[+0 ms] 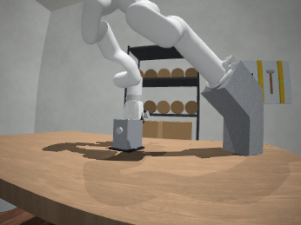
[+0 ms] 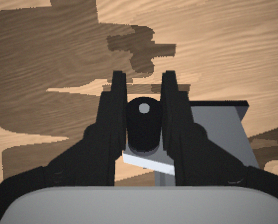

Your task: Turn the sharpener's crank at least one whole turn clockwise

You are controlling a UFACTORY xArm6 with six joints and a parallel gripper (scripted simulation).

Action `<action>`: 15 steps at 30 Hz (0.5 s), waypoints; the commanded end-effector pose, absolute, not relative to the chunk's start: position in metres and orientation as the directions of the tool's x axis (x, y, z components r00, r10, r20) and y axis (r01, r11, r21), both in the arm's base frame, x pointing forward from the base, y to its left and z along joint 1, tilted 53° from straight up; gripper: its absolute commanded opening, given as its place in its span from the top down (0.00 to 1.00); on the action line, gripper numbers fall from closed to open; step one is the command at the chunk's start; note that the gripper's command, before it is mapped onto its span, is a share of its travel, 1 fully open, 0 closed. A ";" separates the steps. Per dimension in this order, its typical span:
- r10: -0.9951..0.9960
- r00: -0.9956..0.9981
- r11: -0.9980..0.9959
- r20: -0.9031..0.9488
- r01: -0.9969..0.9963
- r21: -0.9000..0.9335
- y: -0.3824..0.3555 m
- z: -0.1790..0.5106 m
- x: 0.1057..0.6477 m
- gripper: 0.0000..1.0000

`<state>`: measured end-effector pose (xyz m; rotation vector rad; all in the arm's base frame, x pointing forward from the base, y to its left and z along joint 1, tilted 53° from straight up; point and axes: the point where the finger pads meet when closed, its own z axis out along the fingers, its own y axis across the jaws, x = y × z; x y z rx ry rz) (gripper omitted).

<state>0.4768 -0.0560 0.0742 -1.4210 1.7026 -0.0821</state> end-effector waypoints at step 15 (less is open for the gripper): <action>-0.818 0.053 0.341 -0.573 -0.758 -0.557 -0.036 0.045 0.480 1.00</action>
